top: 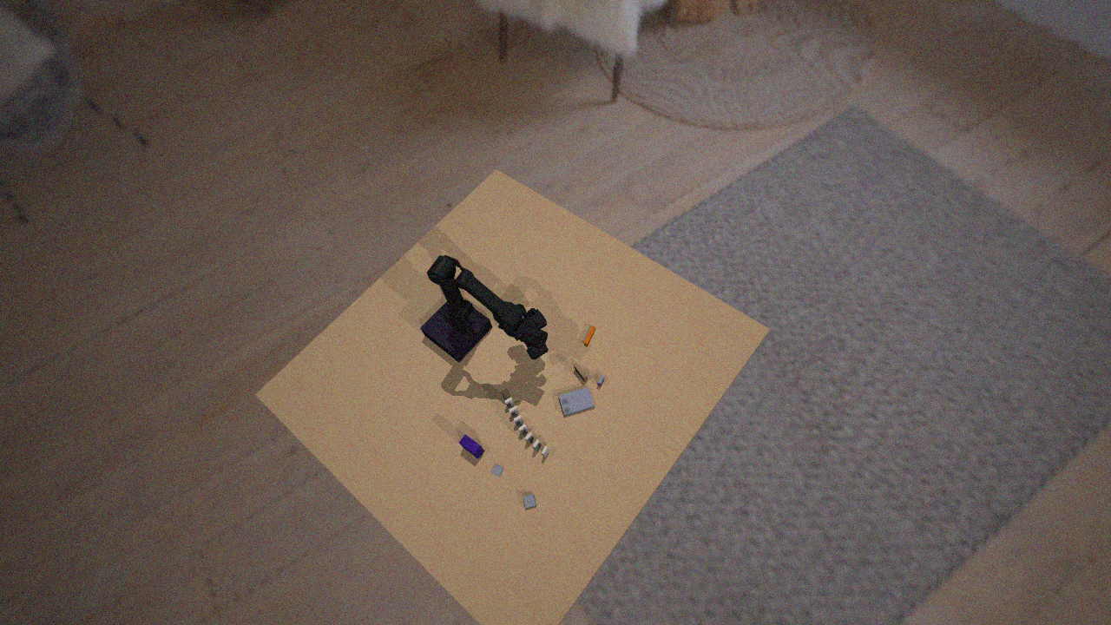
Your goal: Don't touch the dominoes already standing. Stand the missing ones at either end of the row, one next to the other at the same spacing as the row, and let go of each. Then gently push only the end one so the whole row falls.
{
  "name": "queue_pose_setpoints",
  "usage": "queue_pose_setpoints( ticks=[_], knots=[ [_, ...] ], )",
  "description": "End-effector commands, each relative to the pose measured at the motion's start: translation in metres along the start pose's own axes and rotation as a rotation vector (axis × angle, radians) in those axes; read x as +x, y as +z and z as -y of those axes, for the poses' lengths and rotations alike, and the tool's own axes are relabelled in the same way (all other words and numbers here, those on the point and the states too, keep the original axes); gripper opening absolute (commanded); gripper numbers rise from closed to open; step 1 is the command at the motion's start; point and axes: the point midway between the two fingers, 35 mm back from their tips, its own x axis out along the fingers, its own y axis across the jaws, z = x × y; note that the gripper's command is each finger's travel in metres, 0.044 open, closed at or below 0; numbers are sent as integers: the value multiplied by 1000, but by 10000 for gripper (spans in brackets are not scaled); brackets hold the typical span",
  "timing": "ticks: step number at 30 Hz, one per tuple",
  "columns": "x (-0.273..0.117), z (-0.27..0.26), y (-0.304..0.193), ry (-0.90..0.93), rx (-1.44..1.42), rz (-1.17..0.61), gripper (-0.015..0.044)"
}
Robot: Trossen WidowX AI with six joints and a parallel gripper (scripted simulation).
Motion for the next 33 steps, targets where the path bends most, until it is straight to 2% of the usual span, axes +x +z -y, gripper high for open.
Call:
queue_pose_setpoints(
  ticks=[1,16,33],
  knots=[
    [7,2,-4,29,-7,95,107],
    [13,7,-14,51,-44,540,107],
    [-18,-4,-31,-94,-143,1067,107]
  ],
)
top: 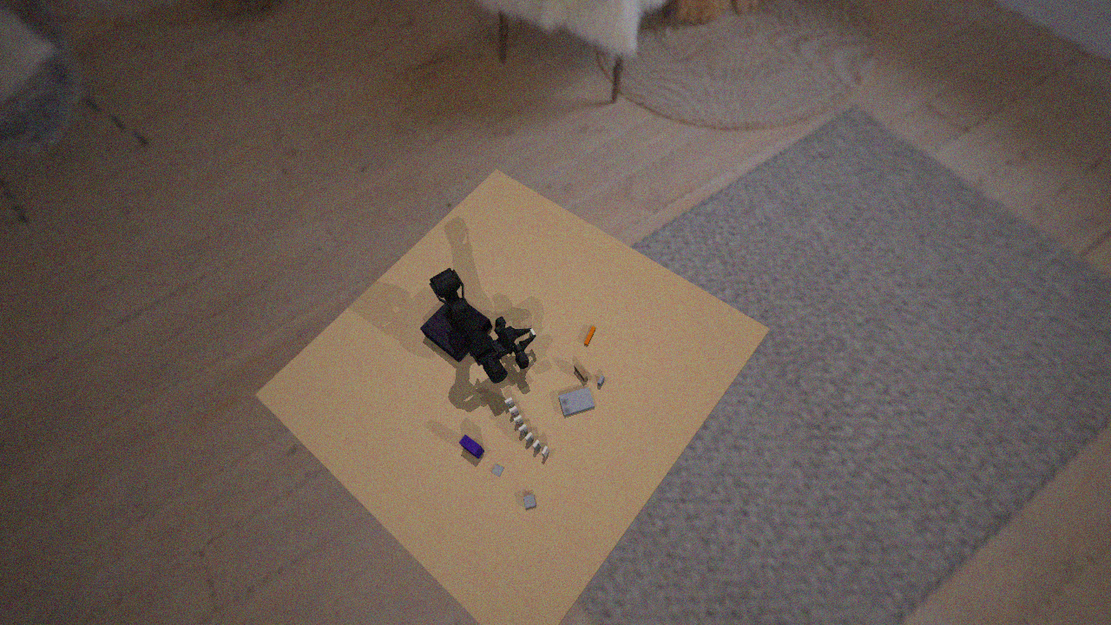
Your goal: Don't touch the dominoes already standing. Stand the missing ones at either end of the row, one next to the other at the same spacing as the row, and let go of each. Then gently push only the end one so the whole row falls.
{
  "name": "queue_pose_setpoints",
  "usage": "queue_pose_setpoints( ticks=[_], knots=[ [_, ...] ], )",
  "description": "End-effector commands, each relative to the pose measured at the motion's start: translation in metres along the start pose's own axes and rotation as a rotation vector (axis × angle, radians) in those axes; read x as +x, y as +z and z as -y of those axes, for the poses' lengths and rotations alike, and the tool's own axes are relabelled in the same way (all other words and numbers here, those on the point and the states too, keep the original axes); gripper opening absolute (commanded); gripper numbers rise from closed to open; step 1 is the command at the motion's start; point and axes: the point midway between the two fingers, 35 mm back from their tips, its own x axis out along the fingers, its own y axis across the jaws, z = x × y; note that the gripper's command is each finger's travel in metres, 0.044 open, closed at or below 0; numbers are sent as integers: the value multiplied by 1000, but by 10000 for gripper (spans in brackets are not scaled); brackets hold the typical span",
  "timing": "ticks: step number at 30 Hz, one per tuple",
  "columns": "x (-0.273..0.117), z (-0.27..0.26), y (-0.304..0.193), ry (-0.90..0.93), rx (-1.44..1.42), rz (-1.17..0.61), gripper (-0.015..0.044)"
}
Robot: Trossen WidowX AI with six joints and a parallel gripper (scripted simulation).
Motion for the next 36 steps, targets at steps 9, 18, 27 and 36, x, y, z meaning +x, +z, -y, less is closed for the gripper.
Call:
queue_pose_setpoints(
  ticks=[9,18,27,36],
  knots=[
    [-17,-9,10,-61,-80,185,107],
    [-17,-9,10,-61,-80,185,107],
    [-15,-9,5,-58,-42,167,107],
    [-11,-2,-12,-56,-36,161,107]
  ],
)
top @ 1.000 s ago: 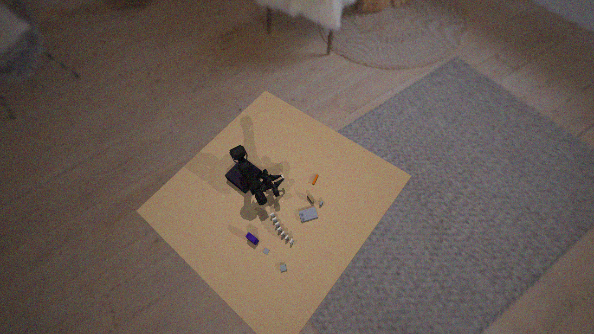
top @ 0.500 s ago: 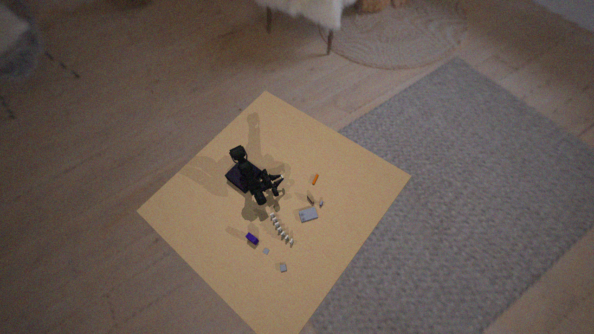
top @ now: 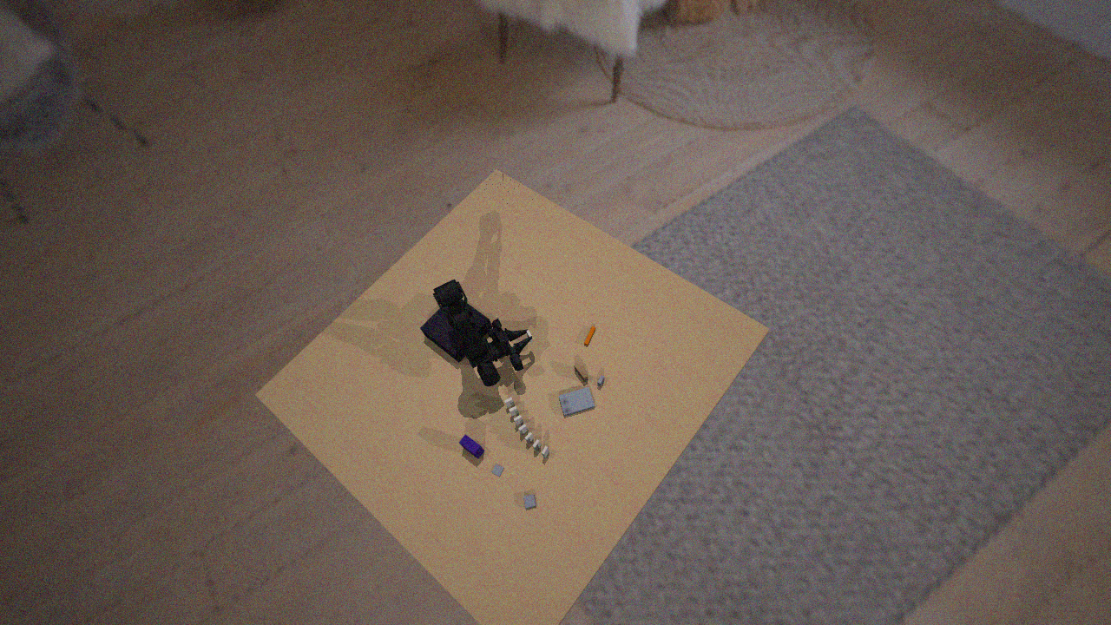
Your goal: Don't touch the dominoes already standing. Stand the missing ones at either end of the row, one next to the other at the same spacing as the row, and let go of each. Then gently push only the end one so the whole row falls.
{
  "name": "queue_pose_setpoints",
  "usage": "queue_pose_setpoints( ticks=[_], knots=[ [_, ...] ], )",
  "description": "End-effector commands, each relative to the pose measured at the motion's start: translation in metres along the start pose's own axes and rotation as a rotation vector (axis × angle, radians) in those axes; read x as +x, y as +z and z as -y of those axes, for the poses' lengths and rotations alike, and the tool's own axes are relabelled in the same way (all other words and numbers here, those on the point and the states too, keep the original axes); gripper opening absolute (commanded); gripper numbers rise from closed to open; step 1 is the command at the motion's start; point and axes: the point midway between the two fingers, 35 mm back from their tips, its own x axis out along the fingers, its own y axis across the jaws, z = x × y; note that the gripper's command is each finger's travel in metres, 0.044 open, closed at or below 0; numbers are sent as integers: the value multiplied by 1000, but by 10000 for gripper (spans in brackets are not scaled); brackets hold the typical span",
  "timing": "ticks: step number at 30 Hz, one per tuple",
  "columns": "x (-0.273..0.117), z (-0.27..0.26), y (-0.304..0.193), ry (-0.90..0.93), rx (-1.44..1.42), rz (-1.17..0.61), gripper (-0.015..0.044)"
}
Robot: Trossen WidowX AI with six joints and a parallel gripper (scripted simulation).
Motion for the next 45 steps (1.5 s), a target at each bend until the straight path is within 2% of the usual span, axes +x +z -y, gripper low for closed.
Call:
queue_pose_setpoints(
  ticks=[1,45],
  knots=[
    [1,2,-7,0,2,-3,107],
    [5,-4,-55,8,-39,7,107]
  ],
)
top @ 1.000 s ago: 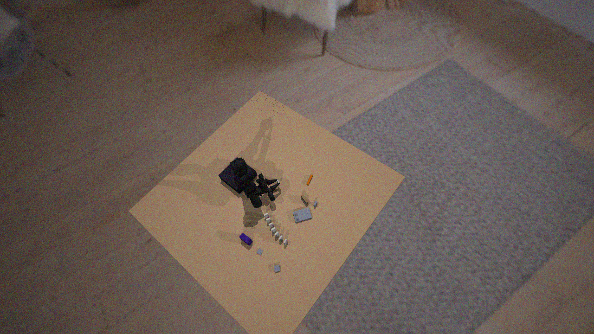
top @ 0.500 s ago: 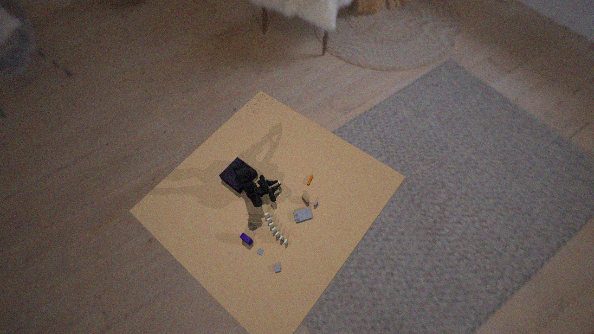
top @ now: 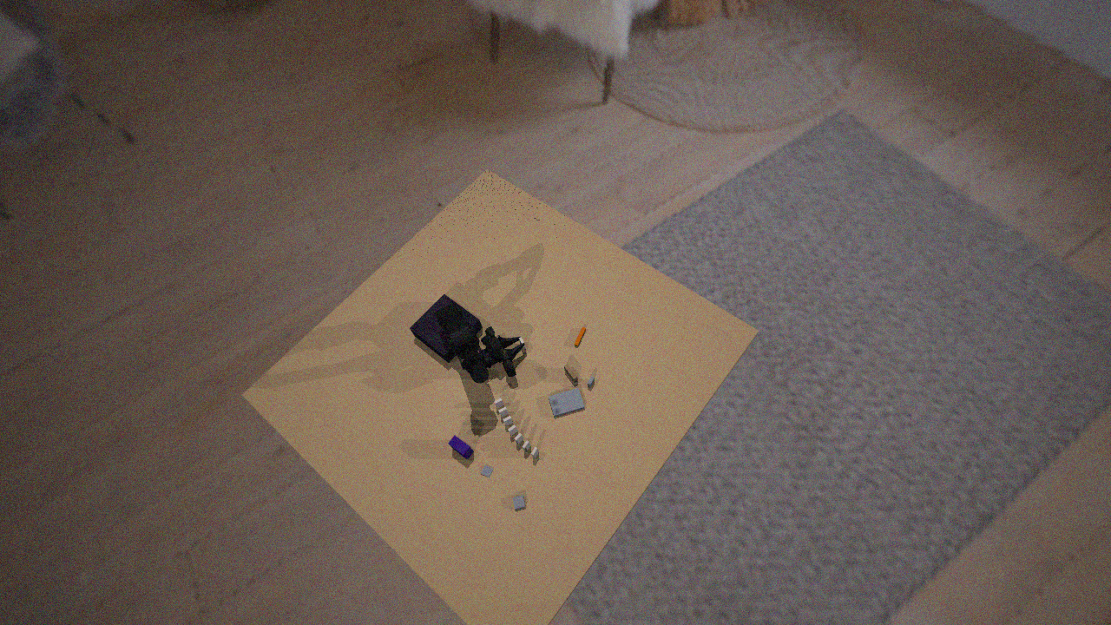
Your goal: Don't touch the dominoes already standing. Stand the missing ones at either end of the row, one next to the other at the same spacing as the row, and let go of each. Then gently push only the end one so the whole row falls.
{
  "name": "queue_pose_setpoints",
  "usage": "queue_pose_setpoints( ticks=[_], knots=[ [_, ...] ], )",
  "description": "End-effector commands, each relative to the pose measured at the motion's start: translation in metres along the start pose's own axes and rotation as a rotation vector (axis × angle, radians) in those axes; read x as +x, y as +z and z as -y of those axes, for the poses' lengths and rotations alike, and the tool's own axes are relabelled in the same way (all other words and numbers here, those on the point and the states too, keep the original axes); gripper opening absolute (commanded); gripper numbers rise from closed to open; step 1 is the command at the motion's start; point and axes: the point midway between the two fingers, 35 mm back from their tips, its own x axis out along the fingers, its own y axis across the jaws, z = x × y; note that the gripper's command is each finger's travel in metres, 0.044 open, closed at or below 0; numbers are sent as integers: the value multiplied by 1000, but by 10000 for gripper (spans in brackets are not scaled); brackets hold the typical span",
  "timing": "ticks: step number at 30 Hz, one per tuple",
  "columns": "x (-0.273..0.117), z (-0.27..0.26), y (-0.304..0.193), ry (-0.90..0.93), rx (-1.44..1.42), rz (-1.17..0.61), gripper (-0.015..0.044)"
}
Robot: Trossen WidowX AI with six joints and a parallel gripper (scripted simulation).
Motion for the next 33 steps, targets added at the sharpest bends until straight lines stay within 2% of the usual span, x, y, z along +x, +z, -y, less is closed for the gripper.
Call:
queue_pose_setpoints(
  ticks=[1,9,22,26,33],
  knots=[
    [1,-2,0,2,7,2,107],
    [1,-2,0,2,7,2,107],
    [1,-2,0,2,7,2,440],
    [1,-1,3,2,6,2,440],
    [0,2,38,2,2,2,440]
  ],
)
